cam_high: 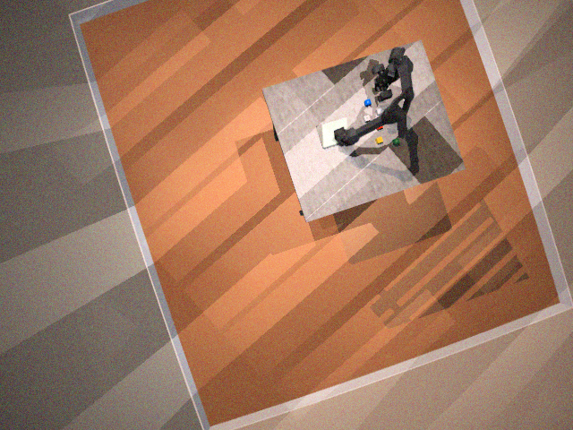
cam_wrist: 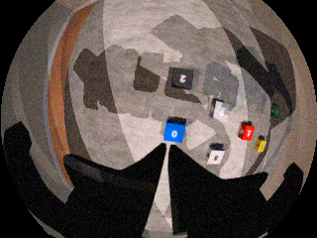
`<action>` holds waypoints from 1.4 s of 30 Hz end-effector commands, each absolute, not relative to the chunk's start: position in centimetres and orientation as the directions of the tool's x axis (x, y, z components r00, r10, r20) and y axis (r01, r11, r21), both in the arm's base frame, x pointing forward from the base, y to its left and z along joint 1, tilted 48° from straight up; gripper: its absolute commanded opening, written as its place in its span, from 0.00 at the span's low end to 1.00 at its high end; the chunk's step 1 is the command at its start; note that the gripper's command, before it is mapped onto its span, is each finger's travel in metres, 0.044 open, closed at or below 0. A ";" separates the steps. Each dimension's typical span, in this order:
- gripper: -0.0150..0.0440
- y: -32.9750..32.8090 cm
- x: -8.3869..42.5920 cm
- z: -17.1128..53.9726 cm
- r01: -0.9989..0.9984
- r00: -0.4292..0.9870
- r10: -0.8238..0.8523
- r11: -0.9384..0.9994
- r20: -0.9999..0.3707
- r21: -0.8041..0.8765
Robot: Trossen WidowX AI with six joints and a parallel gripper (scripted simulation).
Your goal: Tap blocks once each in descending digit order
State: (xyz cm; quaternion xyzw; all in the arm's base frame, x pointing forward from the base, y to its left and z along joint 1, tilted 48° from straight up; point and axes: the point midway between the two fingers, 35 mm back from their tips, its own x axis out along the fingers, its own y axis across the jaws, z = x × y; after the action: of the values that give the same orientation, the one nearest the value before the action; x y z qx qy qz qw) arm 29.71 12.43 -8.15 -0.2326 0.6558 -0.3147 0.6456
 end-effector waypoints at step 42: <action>0.33 7.8 28.5 -11.8 0.089 -0.086 -0.730 0.672 -0.678 -0.735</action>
State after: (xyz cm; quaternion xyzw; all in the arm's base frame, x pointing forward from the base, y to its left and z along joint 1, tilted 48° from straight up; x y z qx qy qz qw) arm 28.48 7.46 -11.94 -0.2471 0.6605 -0.3231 0.6311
